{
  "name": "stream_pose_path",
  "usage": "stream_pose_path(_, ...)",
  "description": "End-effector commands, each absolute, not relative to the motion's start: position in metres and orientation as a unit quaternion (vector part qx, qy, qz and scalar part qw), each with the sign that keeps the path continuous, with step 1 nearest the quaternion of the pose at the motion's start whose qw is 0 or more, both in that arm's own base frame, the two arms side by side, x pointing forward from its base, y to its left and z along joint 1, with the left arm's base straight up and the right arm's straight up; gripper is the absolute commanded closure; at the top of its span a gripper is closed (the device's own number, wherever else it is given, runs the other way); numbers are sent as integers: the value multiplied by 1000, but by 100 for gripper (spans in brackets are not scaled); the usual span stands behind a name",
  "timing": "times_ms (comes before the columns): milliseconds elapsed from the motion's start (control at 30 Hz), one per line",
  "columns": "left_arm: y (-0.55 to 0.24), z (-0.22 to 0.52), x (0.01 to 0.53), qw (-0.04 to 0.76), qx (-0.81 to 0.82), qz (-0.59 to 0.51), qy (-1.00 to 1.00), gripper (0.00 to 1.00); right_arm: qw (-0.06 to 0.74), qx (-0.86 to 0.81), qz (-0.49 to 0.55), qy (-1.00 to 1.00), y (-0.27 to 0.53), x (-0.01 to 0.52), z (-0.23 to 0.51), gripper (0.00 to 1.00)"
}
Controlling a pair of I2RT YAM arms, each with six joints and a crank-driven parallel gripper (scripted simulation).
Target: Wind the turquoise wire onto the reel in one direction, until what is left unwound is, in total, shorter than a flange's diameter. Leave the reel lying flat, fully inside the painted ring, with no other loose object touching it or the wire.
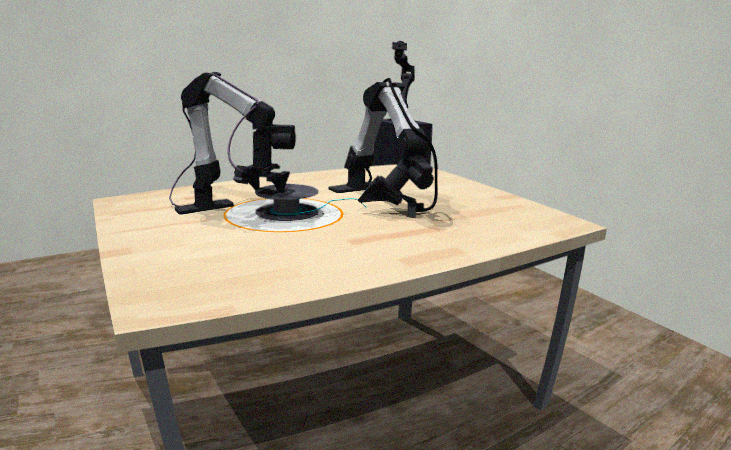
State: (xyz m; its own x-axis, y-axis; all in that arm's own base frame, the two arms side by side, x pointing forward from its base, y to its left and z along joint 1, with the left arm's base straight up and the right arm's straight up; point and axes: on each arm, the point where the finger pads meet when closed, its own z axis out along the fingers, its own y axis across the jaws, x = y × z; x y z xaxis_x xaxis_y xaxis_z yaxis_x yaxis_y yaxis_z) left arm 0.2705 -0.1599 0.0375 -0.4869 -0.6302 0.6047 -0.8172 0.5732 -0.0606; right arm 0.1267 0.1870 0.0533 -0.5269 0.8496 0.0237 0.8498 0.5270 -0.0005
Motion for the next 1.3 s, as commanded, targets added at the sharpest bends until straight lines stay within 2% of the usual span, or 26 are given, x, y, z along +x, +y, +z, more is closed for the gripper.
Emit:
stream_pose_path(0, -172, 42, 262, 284, 436, 182, -834, 100, 0, -503, 0, -865, 191, 125, 50, 0)
stream_pose_path(300, -174, 43, 258, 284, 435, 182, -835, 100, 0, -503, 0, -865, 189, 130, 110, 0)
stream_pose_path(567, -174, 44, 257, 284, 435, 182, -835, 100, 0, -478, 0, -879, 186, 129, 104, 0)
stream_pose_path(867, -173, 45, 256, 284, 435, 182, -835, 100, -1, -198, 5, -980, 179, 177, 96, 0)
stream_pose_path(933, -173, 45, 256, 284, 435, 182, -835, 100, -1, -198, 5, -980, 179, 177, 96, 0)
stream_pose_path(967, -173, 46, 256, 284, 434, 182, -835, 100, -3, -133, 4, -991, 179, 181, 97, 0)
stream_pose_path(1267, -171, 46, 256, 284, 434, 182, -835, 100, -5, 113, 3, -994, 166, 207, 96, 0)
